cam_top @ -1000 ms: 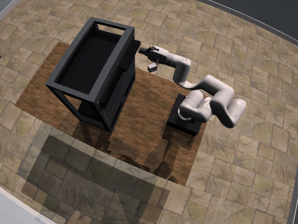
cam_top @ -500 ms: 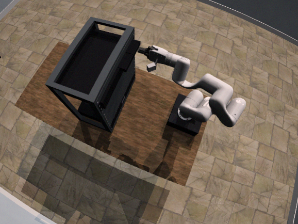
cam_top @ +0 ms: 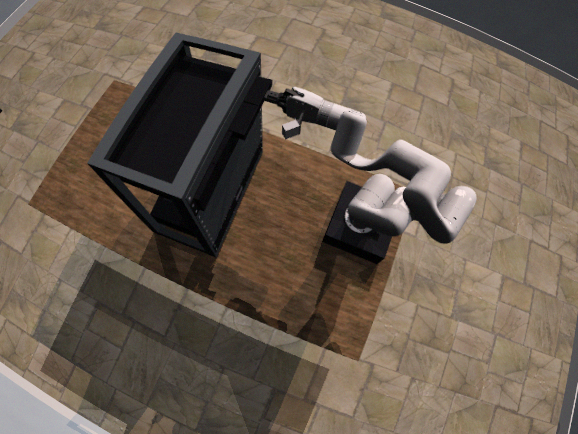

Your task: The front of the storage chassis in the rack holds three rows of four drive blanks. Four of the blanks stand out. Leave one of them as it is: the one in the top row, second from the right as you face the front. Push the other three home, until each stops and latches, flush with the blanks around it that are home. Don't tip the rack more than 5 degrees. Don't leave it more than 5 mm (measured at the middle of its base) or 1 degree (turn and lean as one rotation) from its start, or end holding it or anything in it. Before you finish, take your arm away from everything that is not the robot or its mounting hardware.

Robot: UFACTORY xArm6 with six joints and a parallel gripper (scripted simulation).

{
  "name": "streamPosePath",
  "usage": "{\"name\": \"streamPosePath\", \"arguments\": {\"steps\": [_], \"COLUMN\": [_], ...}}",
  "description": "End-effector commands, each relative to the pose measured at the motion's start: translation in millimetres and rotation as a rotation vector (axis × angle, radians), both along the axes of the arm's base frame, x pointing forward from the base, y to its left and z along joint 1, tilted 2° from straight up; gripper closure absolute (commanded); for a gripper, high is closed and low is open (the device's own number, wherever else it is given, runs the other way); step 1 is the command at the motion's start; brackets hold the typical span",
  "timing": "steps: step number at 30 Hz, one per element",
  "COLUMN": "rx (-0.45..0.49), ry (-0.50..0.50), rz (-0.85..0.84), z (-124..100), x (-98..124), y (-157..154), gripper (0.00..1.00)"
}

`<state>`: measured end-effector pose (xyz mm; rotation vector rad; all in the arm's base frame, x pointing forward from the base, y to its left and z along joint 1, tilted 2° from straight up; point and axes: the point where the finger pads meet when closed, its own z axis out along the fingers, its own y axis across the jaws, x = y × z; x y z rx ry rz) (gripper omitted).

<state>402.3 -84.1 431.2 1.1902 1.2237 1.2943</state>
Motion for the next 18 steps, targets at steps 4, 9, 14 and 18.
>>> {"name": "streamPosePath", "arguments": {"steps": [4,9,14,18], "rx": [-0.001,-0.001,-0.001,-0.001], "ry": [-0.003,-0.003,-0.003,-0.003], "rz": [0.000,0.000,0.000,0.000], "z": [1.9,1.9,2.1,2.2], "x": [2.6,2.7,8.4,12.5], "y": [0.2,0.2,0.5,0.8], "gripper": [1.00,1.00,1.00,1.00]}}
